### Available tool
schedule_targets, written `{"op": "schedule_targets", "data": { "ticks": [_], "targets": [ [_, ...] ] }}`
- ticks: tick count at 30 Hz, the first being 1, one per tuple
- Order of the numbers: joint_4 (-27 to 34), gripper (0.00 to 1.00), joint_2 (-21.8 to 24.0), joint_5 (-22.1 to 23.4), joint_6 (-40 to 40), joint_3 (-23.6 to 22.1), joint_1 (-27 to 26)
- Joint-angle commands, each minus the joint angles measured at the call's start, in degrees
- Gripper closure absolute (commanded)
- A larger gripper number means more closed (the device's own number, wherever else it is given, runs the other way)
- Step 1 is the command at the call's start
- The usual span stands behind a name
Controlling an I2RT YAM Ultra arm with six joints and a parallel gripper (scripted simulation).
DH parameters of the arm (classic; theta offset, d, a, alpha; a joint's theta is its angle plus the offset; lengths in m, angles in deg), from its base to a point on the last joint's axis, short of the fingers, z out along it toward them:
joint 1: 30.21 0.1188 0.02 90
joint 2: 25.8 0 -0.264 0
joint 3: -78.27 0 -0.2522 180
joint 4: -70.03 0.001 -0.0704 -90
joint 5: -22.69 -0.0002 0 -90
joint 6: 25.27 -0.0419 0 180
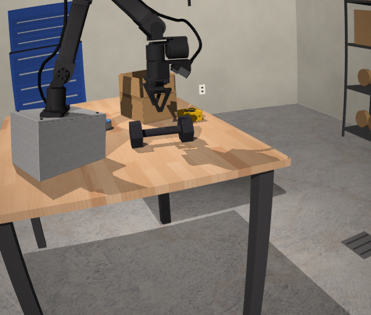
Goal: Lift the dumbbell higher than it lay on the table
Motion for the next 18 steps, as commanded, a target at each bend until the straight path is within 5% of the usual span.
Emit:
{"op": "schedule_targets", "data": {
  "ticks": [1,18],
  "targets": [
    [-1.66,0.00,-0.71,0.58,-0.65,1.33,0.62],
    [-8.99,0.00,-5.49,0.32,-1.10,-3.39,1.08]
  ]
}}
